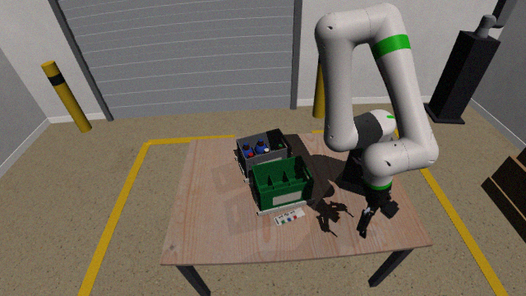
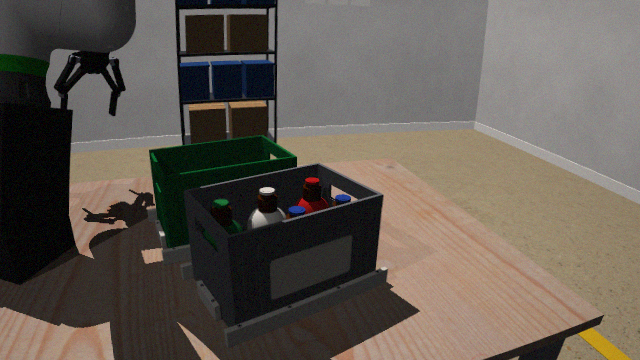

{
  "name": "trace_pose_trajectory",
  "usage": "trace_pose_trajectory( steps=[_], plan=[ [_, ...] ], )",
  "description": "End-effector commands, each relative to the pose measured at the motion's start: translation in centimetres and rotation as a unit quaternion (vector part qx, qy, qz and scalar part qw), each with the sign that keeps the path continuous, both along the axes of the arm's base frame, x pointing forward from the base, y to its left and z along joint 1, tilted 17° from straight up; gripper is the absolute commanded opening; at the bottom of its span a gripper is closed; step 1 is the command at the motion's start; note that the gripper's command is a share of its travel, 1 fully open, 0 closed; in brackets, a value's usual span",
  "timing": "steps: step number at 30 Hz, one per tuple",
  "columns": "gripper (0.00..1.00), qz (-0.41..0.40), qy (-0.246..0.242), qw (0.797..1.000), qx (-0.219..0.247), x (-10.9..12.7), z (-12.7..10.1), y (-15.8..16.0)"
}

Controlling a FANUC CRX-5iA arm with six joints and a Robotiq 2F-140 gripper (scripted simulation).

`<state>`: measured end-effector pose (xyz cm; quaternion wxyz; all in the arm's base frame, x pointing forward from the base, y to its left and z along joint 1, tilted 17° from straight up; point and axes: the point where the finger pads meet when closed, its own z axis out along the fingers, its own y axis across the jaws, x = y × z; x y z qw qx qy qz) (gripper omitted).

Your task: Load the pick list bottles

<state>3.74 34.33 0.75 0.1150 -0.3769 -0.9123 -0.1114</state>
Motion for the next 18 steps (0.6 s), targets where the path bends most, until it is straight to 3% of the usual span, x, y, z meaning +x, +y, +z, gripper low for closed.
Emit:
trace_pose_trajectory(
  steps=[1, 17, 18],
  plan=[
    [1.00, 0.000, 0.000, 1.000, 0.001, 0.00, 0.05, 0.05],
    [1.00, 0.000, 0.000, 1.000, 0.001, 0.00, 0.05, 0.05],
    [0.44, 0.000, 0.000, 1.000, 0.001, -0.05, 0.53, -0.08]
  ],
)
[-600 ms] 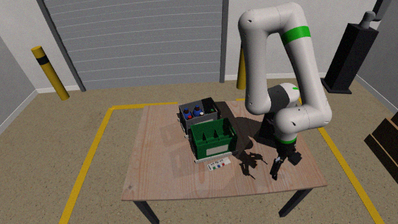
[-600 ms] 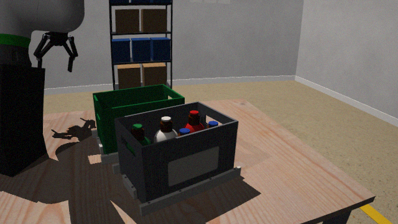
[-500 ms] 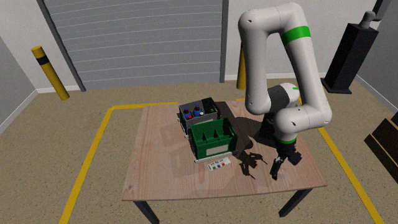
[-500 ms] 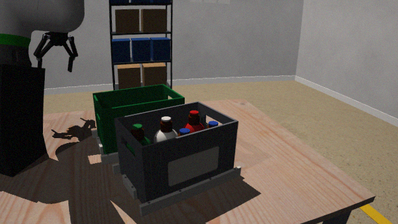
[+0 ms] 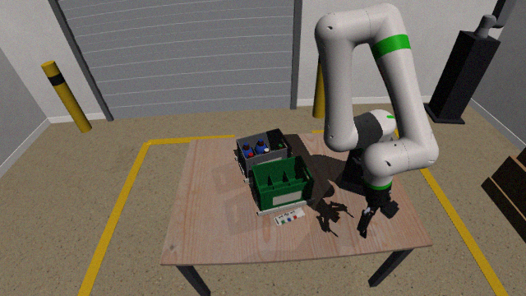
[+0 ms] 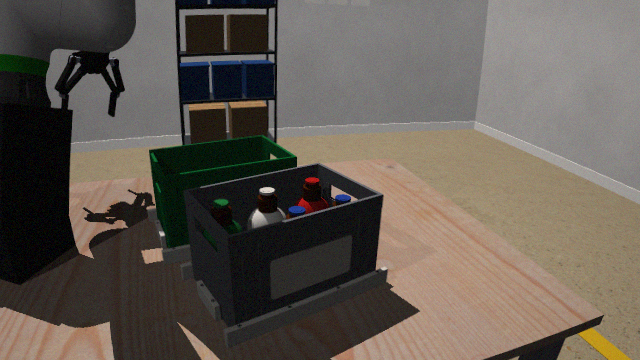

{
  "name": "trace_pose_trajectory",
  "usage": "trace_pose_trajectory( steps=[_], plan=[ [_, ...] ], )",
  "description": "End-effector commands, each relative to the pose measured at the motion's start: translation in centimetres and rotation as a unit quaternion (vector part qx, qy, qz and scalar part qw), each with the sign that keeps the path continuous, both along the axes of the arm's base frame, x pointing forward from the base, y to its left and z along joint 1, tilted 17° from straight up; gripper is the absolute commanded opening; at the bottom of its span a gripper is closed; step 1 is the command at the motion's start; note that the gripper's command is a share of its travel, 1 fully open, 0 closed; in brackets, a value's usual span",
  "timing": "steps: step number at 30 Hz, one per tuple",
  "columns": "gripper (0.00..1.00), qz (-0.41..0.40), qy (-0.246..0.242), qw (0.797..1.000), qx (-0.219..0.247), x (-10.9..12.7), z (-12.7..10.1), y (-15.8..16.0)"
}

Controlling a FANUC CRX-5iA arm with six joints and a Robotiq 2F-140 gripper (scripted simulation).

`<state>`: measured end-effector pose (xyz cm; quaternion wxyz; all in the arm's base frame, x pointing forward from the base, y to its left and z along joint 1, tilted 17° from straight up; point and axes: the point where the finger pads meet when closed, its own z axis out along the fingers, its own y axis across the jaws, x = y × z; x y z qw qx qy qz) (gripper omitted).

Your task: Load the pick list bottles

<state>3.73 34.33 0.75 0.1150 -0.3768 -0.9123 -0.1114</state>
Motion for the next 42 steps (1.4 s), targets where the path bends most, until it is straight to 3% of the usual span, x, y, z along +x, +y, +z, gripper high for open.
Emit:
trace_pose_trajectory(
  steps=[1, 31, 36, 42],
  plan=[
    [0.44, 0.000, 0.000, 1.000, 0.001, -0.1, 1.0, -0.2],
    [0.44, 0.000, 0.000, 1.000, 0.001, -1.7, 14.4, -4.0],
    [0.44, 0.000, 0.000, 1.000, 0.001, -1.8, 15.8, -4.3],
    [0.44, -0.097, 0.021, 0.995, -0.008, 0.1, 16.1, -3.2]
  ],
)
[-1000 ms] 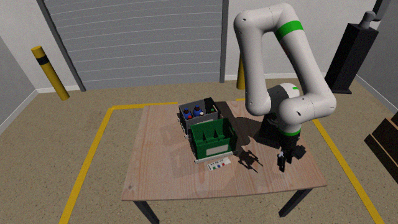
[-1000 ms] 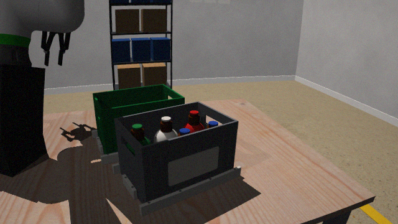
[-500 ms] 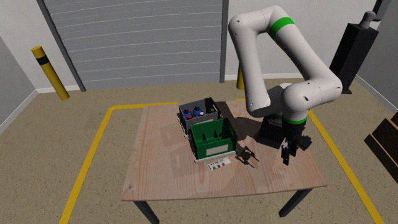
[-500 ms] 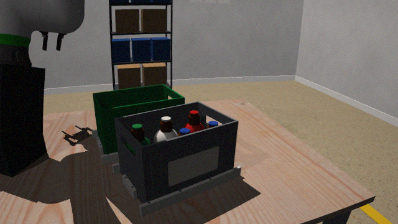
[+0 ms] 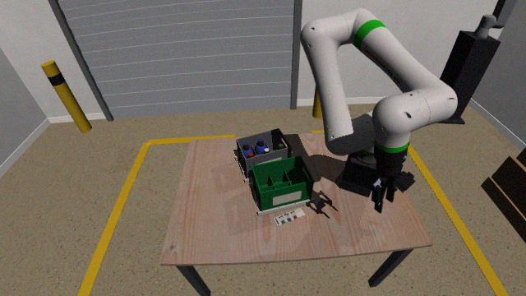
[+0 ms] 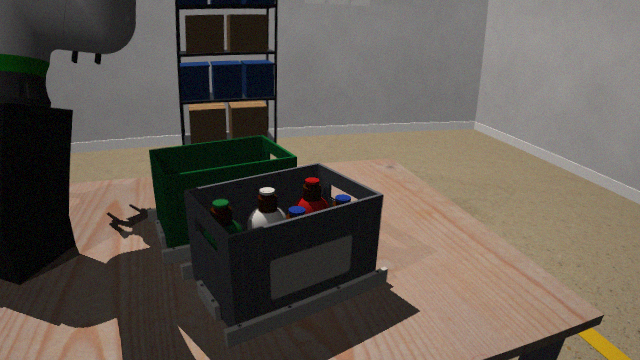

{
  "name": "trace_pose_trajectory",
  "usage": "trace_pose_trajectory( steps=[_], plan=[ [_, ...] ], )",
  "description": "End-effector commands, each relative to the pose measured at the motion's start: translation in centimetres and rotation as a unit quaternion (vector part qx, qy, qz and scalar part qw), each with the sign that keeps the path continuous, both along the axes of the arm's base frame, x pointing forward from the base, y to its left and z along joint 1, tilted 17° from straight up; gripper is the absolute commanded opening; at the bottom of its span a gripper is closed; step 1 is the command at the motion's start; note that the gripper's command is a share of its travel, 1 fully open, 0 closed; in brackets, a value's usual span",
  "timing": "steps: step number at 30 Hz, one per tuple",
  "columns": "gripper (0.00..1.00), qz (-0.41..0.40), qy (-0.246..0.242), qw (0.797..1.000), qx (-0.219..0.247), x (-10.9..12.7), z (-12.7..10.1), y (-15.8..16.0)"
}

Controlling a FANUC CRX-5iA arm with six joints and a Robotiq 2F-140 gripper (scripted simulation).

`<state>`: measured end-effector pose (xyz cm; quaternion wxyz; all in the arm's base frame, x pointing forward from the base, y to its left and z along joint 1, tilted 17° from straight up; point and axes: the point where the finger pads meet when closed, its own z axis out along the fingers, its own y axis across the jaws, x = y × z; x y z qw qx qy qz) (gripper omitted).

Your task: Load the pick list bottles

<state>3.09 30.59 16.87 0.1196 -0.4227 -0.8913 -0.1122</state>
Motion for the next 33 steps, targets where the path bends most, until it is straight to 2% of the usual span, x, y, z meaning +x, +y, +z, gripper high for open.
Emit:
trace_pose_trajectory(
  steps=[1, 6, 8, 15, 23, 25, 33],
  plan=[
    [0.44, -0.064, 0.013, 0.998, -0.009, 1.2, 0.2, 0.8],
    [0.44, -0.145, 0.031, 0.989, -0.016, 2.7, 0.7, 1.4],
    [0.44, -0.145, 0.031, 0.989, -0.016, 2.7, 0.7, 1.4],
    [0.44, -0.256, 0.056, 0.965, -0.023, 4.8, 1.3, 2.2],
    [0.44, -0.378, 0.084, 0.921, -0.030, 7.3, 1.9, 3.0],
    [0.44, -0.378, 0.084, 0.921, -0.030, 7.3, 1.9, 3.0],
    [0.44, -0.494, 0.112, 0.862, -0.033, 9.8, 2.4, 3.6]
  ],
)
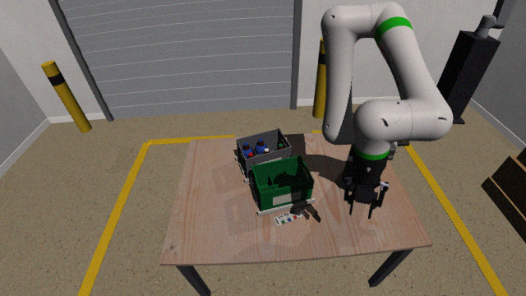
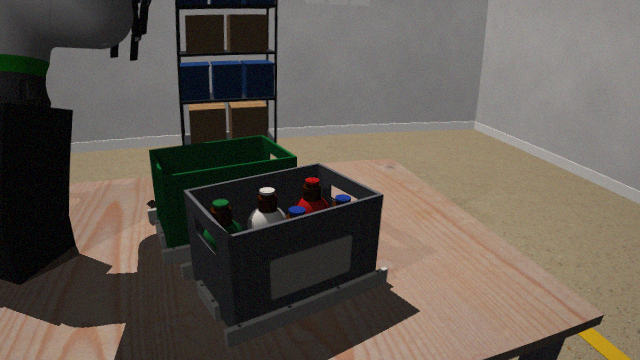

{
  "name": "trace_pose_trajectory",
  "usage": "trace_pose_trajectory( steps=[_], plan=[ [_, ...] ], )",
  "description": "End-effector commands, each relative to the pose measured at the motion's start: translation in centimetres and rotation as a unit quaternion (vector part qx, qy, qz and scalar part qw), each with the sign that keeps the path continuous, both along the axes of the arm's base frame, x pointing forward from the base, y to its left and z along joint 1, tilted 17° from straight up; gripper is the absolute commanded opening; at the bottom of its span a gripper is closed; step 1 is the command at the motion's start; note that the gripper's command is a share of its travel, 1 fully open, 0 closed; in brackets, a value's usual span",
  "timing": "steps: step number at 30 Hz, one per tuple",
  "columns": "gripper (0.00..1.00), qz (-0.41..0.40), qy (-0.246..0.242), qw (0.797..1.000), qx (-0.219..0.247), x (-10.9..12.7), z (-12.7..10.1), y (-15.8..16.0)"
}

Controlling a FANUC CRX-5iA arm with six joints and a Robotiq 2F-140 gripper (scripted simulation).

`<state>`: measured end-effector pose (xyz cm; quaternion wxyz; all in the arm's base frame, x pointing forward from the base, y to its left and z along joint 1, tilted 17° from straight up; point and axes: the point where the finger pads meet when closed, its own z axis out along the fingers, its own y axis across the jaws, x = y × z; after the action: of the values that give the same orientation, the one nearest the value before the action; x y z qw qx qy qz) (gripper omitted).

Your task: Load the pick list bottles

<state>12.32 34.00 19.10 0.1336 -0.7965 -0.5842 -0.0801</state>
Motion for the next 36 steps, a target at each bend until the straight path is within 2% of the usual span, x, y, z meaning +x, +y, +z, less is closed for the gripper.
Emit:
trace_pose_trajectory(
  steps=[1, 7, 9, 11, 17, 24, 26, 36],
  plan=[
    [0.44, -0.058, 0.012, 0.998, -0.002, 1.0, 0.3, 0.3],
    [0.44, -0.155, 0.033, 0.987, -0.003, 3.2, 0.6, 0.6],
    [0.44, -0.155, 0.033, 0.987, -0.003, 3.2, 0.6, 0.6],
    [0.44, -0.187, 0.040, 0.982, -0.004, 4.1, 0.7, 0.7],
    [0.44, -0.282, 0.062, 0.958, -0.003, 5.9, 1.0, 0.8],
    [0.44, -0.388, 0.086, 0.917, -0.002, 8.8, 1.3, 0.8],
    [0.44, -0.388, 0.086, 0.917, -0.002, 8.8, 1.3, 0.8],
    [0.44, -0.531, 0.119, 0.839, 0.004, 13.3, 1.6, 0.5]
  ],
)
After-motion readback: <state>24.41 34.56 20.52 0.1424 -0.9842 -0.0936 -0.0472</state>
